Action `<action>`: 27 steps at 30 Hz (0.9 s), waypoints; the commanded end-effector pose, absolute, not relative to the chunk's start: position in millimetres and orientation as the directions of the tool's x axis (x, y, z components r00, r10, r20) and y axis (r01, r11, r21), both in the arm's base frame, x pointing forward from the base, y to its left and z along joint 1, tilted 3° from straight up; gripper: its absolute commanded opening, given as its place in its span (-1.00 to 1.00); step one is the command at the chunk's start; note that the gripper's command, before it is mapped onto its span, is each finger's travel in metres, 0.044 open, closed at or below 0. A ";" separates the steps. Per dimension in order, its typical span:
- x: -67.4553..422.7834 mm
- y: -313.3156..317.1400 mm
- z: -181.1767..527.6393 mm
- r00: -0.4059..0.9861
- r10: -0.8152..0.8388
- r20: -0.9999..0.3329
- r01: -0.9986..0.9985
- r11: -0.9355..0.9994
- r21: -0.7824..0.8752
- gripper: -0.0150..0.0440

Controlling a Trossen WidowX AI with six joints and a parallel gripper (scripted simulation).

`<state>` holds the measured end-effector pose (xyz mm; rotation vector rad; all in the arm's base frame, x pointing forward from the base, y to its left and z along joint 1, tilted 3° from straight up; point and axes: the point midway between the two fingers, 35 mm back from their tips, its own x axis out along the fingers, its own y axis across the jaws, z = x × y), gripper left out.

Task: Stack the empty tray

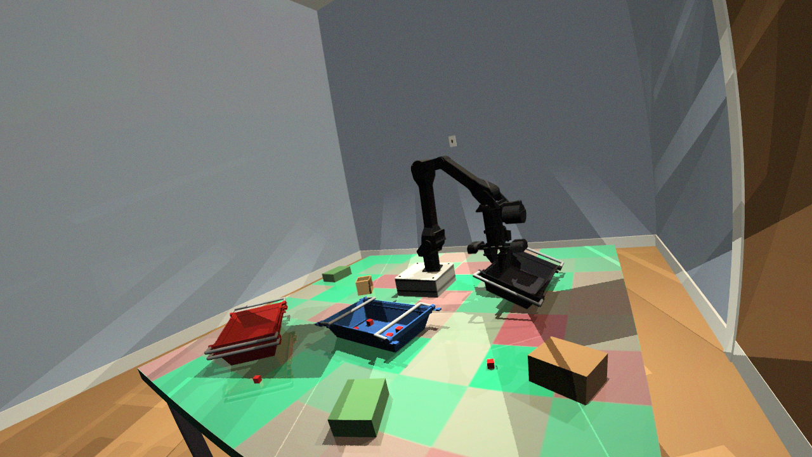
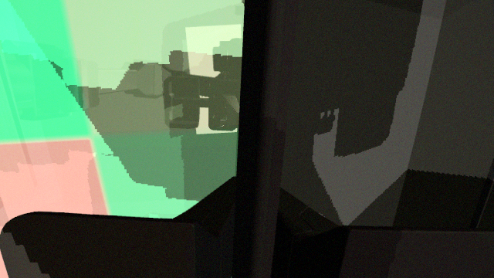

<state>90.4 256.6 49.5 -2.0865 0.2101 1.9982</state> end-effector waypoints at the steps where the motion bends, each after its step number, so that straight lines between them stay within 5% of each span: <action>1: 87.7 249.6 71.2 0.050 0.050 -0.997 -0.272 -0.960 -0.062 -0.49; 27: 95.1 273.4 106.9 0.051 0.052 -0.997 -0.272 -0.960 -0.064 -0.49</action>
